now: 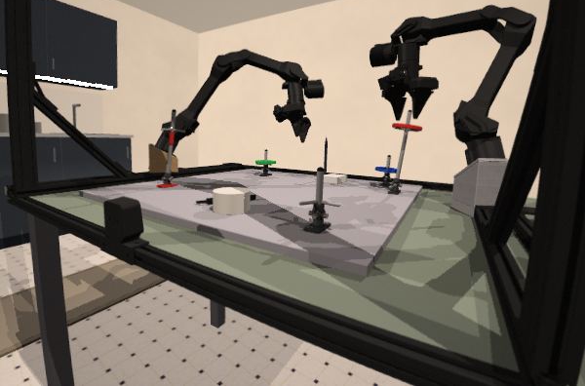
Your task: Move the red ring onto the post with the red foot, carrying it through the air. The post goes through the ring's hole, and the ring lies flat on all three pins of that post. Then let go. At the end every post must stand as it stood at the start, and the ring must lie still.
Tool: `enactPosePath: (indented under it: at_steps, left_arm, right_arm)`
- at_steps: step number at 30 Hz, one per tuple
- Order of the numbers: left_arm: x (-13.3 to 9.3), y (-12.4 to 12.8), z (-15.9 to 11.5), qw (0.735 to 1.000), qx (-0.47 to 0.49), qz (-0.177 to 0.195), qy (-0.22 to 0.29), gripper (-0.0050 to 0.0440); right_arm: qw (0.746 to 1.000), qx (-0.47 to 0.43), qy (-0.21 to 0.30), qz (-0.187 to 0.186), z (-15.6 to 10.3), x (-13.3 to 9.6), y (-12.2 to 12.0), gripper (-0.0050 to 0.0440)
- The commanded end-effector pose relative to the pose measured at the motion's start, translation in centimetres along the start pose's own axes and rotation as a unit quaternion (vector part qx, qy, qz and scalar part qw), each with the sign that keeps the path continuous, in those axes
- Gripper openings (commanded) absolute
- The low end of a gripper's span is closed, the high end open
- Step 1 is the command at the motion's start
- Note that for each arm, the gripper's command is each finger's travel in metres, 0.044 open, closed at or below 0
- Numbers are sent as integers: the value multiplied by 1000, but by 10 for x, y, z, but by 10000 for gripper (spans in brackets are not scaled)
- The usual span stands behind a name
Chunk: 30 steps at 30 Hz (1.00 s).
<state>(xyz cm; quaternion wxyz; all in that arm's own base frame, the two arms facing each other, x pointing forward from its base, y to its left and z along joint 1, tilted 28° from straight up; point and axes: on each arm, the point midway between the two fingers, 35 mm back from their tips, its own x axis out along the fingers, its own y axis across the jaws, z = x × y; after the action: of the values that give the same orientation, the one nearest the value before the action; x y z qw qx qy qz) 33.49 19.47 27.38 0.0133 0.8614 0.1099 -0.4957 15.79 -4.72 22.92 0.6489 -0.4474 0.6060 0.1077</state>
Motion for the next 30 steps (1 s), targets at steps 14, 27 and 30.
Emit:
enactPosePath:
  at_steps: [14, 27, 30]
  left_arm:
    - [-1, 32, 8, 916, 395, -19, 65, 400]
    - [-2, 41, 27, 750, 651, -77, 87, 400]
    - [-2, 43, 32, 696, 707, -94, 87, 400]
  right_arm:
    - [995, 72, -56, 33, 85, -1, 18, 400]
    - [988, 134, -45, 64, 139, 1, 64, 400]
    - [986, 149, -40, 69, 151, 2, 79, 400]
